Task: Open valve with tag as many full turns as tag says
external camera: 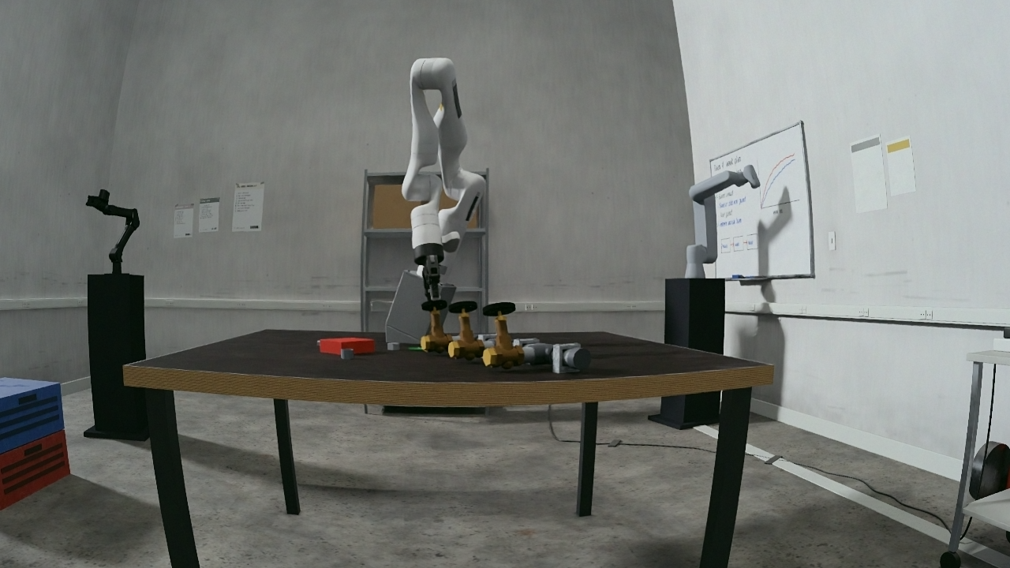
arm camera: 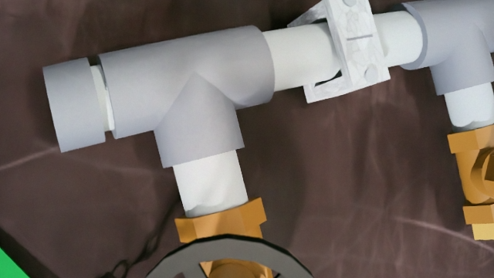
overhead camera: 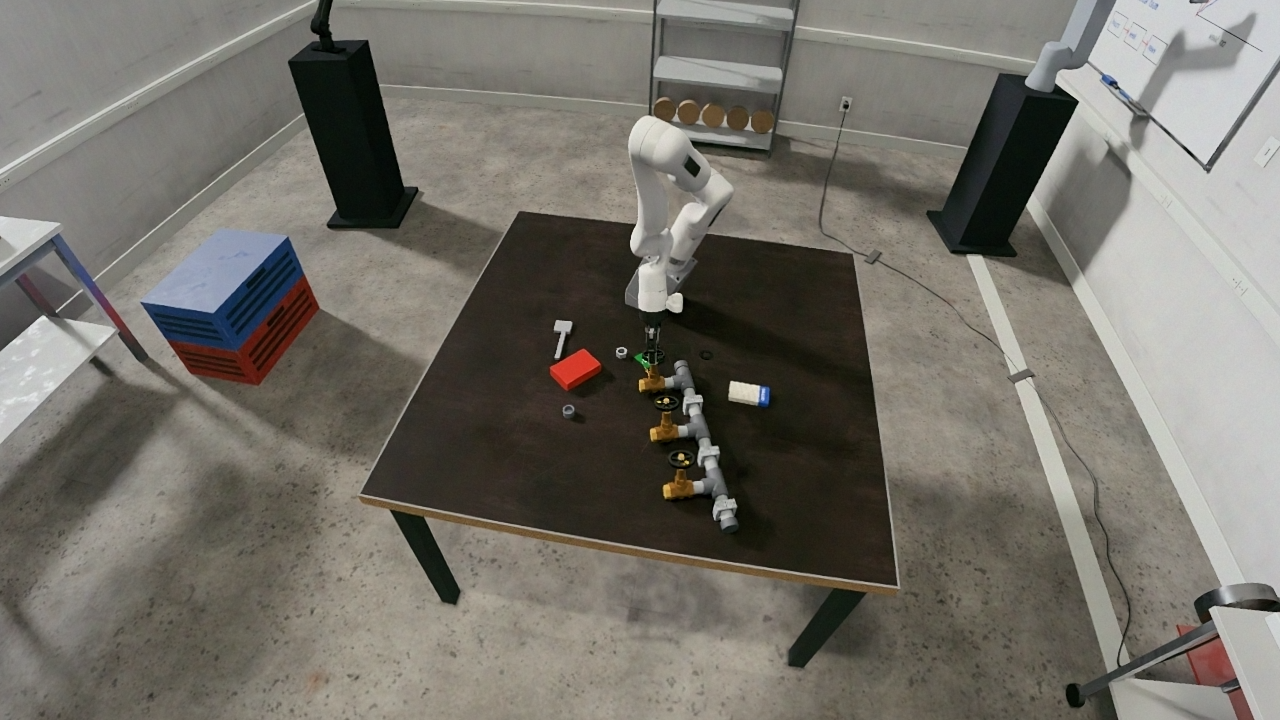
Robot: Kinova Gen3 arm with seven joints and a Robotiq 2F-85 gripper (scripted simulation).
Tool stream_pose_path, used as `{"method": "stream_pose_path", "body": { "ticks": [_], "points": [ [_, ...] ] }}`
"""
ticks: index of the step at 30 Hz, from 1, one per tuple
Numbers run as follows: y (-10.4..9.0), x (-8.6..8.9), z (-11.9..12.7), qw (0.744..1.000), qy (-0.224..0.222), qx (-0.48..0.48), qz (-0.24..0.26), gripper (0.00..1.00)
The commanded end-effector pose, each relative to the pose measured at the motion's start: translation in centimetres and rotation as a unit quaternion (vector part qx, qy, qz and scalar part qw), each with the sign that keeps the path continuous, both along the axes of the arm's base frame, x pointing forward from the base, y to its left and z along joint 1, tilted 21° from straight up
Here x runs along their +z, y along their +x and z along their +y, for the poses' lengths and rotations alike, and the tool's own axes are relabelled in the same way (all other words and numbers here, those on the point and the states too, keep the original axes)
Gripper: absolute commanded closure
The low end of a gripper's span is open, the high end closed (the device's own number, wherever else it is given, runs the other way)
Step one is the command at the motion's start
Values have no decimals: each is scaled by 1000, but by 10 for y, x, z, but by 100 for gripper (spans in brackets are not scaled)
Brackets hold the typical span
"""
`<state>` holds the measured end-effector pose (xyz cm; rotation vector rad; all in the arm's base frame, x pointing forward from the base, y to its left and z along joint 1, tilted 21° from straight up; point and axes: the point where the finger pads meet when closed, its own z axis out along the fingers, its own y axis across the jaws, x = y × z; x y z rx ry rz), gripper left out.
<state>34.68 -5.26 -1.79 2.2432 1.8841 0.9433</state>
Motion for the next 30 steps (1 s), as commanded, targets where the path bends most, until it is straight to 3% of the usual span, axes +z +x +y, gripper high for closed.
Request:
{"method": "stream_pose_path", "body": {
  "ticks": [1, 21, 30],
  "points": [
    [-1, 4, -1, 1000, 1, 0, -1, 0],
    [-20, 37, -14, 1000, 2, 0, -1, 0],
    [-26, 44, -19, 1000, -1, 0, 0, 0]
  ]
}}
